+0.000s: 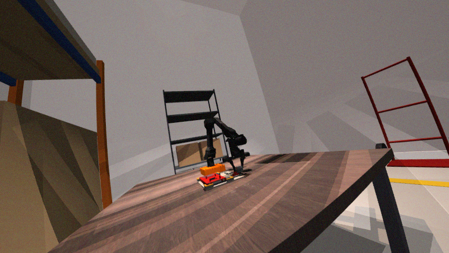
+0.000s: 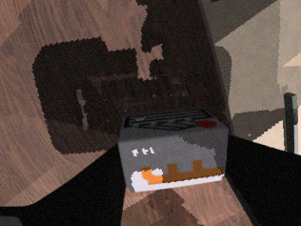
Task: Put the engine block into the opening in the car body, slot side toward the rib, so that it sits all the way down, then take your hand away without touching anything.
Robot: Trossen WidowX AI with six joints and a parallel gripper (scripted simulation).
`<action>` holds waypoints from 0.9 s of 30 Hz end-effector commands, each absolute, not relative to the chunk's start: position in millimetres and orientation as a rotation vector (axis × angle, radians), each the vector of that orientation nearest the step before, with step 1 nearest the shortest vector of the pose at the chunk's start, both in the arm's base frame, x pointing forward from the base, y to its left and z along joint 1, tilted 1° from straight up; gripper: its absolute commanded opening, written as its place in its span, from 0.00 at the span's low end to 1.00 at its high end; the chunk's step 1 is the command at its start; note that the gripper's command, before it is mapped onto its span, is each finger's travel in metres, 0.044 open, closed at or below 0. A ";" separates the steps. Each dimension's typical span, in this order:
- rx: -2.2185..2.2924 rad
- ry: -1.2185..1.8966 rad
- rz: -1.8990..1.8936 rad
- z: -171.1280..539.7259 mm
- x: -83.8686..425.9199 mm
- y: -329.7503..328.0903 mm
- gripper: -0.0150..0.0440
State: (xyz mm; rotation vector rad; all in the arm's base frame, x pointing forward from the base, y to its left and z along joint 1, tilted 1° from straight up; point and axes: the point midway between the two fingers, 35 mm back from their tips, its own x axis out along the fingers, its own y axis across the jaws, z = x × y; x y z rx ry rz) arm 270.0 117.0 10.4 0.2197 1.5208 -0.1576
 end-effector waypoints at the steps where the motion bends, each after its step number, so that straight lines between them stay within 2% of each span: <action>1: 0.220 1.521 -0.157 10.4 270.0 117.0 0.70; 8: 0.220 1.521 -0.157 10.4 270.0 117.0 1.00; 27: 0.220 1.533 -0.162 55.6 269.3 115.8 1.00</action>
